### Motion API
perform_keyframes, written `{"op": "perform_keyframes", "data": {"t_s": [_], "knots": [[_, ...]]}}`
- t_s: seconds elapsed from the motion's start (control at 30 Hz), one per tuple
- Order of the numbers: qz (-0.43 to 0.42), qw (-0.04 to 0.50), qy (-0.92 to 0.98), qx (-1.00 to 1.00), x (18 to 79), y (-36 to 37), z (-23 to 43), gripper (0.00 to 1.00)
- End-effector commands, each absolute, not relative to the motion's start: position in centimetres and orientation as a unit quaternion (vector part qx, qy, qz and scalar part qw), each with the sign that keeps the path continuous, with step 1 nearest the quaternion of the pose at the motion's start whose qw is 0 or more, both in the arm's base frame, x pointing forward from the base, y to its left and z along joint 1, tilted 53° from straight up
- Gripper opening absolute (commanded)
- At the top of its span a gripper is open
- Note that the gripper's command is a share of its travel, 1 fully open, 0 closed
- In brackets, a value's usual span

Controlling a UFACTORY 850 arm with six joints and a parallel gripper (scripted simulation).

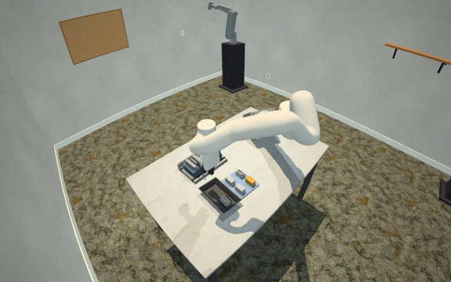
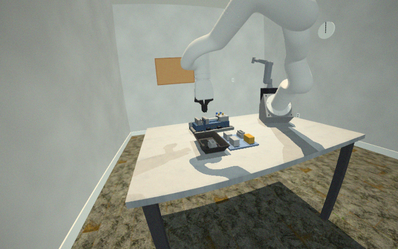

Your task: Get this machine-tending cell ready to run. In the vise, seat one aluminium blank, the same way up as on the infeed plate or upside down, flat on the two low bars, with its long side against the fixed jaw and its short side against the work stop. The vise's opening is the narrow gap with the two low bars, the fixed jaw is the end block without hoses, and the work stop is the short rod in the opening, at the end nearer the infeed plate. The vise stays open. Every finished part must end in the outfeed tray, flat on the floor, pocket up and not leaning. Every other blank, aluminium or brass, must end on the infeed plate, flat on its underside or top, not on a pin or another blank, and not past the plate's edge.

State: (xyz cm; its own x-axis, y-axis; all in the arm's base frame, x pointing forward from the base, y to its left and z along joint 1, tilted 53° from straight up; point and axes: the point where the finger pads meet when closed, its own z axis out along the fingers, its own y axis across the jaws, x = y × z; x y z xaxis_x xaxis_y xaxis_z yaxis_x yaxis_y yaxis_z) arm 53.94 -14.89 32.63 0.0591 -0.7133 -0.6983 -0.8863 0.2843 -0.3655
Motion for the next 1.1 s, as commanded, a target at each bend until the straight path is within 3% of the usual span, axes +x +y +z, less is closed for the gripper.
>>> {"op": "perform_keyframes", "data": {"t_s": [0.0,0.7,1.07], "knots": [[0.101,0.426,0.678,-0.591,54.2,-17.9,29.7,0.0],[0.102,0.431,0.676,-0.589,51.5,-28.0,16.8,0.0],[0.102,0.431,0.676,-0.589,51.4,-28.2,16.4,0.0]]}}
